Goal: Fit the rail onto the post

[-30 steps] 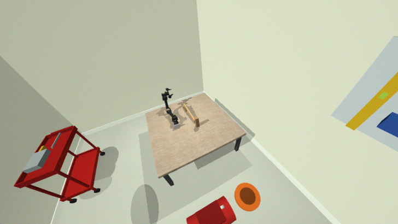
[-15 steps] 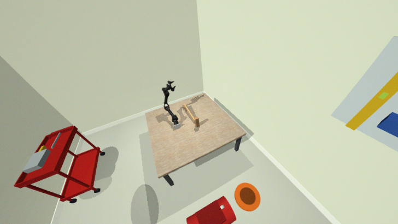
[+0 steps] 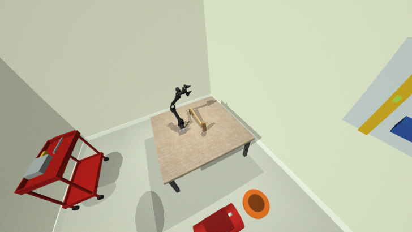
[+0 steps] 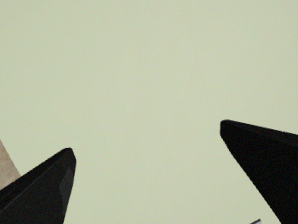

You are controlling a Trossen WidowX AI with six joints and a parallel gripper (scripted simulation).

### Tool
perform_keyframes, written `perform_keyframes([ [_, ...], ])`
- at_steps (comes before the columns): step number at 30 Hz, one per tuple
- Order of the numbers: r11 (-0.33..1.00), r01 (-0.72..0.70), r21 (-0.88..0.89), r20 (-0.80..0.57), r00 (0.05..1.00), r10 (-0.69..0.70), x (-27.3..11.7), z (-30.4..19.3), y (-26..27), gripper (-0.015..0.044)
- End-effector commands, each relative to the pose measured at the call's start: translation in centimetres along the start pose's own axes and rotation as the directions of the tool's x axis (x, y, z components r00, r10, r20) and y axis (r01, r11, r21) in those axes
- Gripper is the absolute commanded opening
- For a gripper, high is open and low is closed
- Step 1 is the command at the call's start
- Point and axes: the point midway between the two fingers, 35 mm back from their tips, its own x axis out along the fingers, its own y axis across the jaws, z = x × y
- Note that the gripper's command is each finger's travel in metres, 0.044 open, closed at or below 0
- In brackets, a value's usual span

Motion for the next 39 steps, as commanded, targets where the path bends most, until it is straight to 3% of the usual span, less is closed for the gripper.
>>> perform_keyframes([
  [1,0.998,-0.060,0.019,-0.111,0.992,0.062,2.1,-6.0,1.3,0.0440],
  [8,0.958,-0.285,0.027,-0.302,0.911,0.280,4.6,-16.5,7.1,0.0440],
  [15,0.806,-0.587,0.069,-0.410,0.720,0.560,4.4,-24.6,15.8,0.0440],
  [23,0.421,-0.898,0.126,-0.371,0.351,0.860,0.4,-29.9,27.2,0.0440],
  [30,-0.035,-0.995,0.089,-0.170,-0.050,0.984,-5.8,-30.5,35.3,0.0440],
  [39,-0.047,-0.995,0.087,-0.163,-0.061,0.985,-6.3,-30.9,35.6,0.0440],
])
